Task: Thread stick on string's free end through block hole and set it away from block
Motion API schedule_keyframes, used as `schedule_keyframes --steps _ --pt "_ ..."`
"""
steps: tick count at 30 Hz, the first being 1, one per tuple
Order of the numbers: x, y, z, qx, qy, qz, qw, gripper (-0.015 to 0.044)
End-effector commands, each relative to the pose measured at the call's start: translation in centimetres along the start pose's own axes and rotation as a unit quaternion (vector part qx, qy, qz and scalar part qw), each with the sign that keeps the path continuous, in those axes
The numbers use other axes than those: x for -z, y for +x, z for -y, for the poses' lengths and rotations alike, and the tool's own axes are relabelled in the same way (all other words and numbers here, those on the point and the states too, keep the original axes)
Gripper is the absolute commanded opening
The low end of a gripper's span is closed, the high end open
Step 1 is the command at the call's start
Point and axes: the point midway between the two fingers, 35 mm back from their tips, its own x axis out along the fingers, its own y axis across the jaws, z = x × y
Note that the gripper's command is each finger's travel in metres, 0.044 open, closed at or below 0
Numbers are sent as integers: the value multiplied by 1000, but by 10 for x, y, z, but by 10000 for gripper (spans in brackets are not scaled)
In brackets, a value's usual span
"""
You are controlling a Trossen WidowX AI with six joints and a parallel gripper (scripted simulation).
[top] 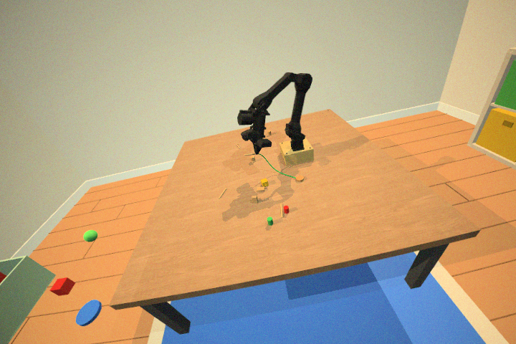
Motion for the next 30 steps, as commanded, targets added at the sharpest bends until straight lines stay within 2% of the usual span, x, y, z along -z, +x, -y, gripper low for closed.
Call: schedule_keyframes --steps 1,20,30 --pt "1 0 0 -8 -18 2 1000 0" --pt "7 -2 8 -74 -227 1 971 0" --pt "9 -2 10 -92 -292 -2 952 0"
